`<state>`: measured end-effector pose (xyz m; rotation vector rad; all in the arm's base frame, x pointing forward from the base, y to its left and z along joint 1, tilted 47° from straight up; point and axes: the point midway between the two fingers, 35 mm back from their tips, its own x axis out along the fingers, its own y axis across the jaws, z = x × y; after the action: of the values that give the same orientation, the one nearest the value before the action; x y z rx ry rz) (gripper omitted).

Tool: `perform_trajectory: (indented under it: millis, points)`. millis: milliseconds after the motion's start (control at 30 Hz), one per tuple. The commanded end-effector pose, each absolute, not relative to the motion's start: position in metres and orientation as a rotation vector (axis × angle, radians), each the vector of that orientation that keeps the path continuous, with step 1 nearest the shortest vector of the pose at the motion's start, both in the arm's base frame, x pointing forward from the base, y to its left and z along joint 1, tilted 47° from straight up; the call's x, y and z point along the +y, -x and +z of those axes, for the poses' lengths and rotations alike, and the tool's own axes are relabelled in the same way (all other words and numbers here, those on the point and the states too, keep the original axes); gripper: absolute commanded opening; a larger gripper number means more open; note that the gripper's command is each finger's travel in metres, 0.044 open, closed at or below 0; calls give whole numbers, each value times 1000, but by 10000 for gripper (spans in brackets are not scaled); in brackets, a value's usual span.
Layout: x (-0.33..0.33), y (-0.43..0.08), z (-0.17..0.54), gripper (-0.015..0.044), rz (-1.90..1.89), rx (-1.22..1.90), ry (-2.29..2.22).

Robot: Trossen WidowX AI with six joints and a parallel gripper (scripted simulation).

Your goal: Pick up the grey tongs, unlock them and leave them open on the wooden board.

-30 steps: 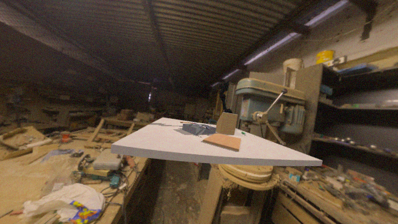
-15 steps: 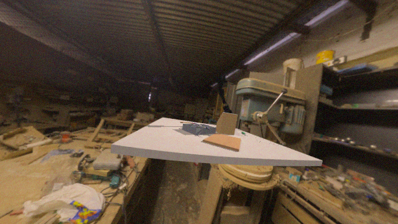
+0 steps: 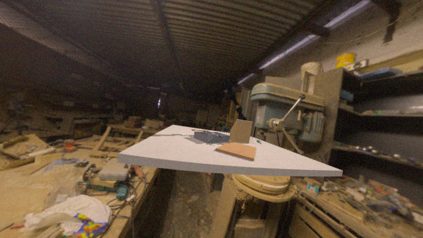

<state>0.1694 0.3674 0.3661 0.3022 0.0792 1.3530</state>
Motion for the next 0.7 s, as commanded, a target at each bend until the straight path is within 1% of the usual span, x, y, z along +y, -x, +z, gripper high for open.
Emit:
perform_trajectory:
  millis: [0, 167, 367, 500, 667]
  points:
    - [375, -208, 312, 260, 1226, 102, -91]
    - [376, -253, 238, 260, 1094, 116, 272]
    - [354, -300, 149, 260, 968, 170, 754]
    - [330, -321, 94, 260, 931, 226, 1073]
    - [294, -335, 32, 260, 941, 315, 1447]
